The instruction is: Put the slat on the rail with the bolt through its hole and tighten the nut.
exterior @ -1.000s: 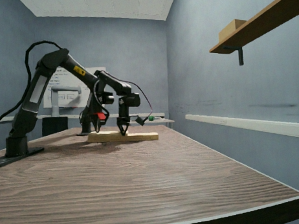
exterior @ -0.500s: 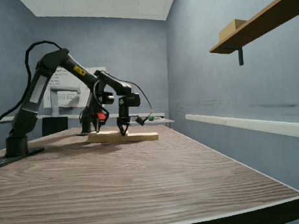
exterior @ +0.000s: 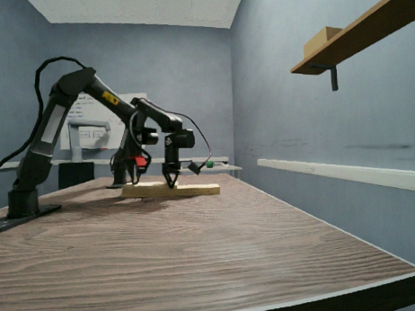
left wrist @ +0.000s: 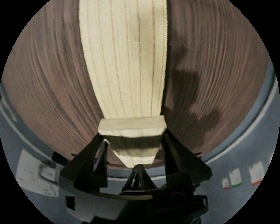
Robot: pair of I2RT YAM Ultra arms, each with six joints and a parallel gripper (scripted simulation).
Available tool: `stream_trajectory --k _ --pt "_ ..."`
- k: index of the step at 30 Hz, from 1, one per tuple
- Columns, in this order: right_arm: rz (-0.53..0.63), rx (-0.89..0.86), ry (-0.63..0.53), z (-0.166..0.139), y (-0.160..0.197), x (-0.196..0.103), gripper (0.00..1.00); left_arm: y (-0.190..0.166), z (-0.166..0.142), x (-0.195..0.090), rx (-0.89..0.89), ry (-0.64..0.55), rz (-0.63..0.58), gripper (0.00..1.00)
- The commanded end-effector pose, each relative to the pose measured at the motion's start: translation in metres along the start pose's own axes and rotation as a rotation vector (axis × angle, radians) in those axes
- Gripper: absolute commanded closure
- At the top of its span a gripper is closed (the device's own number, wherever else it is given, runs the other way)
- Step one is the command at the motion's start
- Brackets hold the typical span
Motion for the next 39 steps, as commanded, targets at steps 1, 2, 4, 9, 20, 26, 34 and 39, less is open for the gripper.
stream_trajectory --k 1,2,4,9,20,26,34,39 --pt "0.012 0.0 0.003 -0.0002 0.0007 -0.0033 0.78 -0.0006 0.0007 -0.0041 0.0 -0.01 -0.009 0.28" --pt "0.012 0.0 0.003 -0.0002 0.0007 -0.0033 0.78 -0.0006 0.0007 -0.0041 0.0 -0.01 -0.009 0.28" --pt "0.012 0.0 0.003 -0.0002 0.0007 -0.0033 0.66 -0.0006 0.0007 -0.0041 0.0 -0.01 -0.009 0.28" --pt "0.012 0.0 0.003 -0.0002 0.0007 -0.0033 0.66 -0.0006 0.0007 -0.0041 0.0 -0.01 -0.009 0.28" --pt "0.012 -0.203 0.002 -0.0001 0.0008 -0.0037 0.66 -0.0006 0.0007 -0.0041 0.0 -0.01 -0.009 0.28" --pt "0.011 -0.559 0.0 0.0 0.0008 -0.0045 0.66 -0.0006 0.0007 -0.0041 0.0 -0.01 -0.009 0.28" --pt "0.011 -0.918 -0.002 0.0001 0.0009 -0.0053 0.66 -0.0006 0.0007 -0.0041 0.0 -0.01 -0.009 0.28" --pt "0.011 -1.119 -0.003 0.0002 0.0009 -0.0057 0.66 -0.0006 0.0007 -0.0041 0.0 -0.01 -0.009 0.28"
Point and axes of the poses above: on each arm, the point where the finger pads meet when closed, its own x axis out along the fingers, its own y axis across the jaws, z = x × y, the point moved 10 cm from there along -x, back along the fingers, and after that the axes turned 4 degrees about -x, right-handed, at the moved point
